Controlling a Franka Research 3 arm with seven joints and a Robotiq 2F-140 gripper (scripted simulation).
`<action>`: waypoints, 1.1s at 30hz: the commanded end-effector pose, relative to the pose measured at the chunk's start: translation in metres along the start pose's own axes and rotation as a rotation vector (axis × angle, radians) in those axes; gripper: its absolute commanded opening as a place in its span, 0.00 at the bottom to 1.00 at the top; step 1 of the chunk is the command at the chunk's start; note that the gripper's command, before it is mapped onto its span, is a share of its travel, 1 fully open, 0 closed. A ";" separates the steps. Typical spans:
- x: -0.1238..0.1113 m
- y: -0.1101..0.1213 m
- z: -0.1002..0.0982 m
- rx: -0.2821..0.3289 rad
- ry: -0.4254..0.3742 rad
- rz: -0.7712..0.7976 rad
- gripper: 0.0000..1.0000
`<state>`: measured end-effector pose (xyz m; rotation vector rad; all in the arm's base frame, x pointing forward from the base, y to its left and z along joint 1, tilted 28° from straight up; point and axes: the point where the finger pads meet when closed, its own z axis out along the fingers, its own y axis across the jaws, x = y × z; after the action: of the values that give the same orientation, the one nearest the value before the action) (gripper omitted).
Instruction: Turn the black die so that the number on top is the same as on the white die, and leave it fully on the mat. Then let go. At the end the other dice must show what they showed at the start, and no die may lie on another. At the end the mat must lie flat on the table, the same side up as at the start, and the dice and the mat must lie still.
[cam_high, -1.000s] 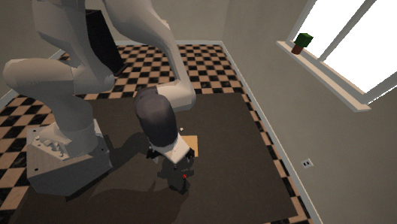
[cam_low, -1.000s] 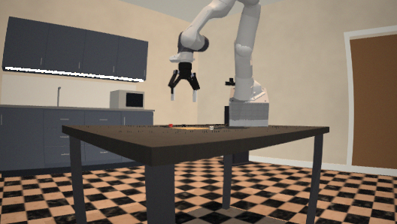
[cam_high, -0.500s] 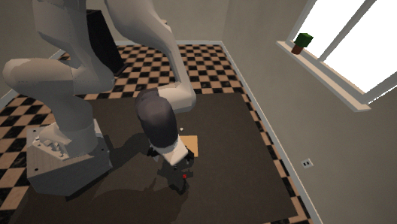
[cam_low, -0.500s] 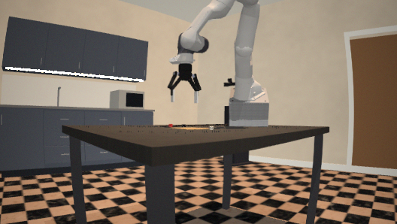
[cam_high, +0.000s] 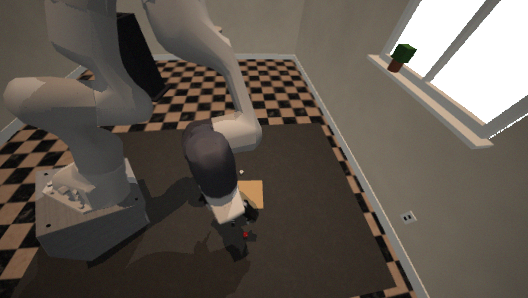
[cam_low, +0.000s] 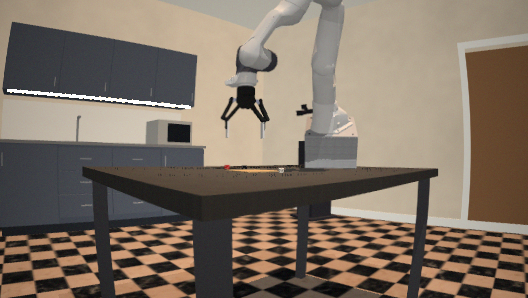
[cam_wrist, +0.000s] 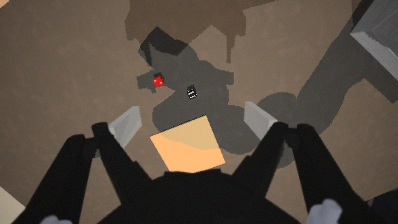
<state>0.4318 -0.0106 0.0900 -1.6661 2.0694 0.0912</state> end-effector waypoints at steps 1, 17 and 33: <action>0.001 -0.003 0.001 0.007 0.002 0.174 1.00; 0.001 -0.004 0.008 0.007 0.001 0.443 1.00; 0.000 -0.005 0.015 0.007 0.000 0.714 1.00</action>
<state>0.4386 -0.0053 0.0779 -1.0412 2.4718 0.2722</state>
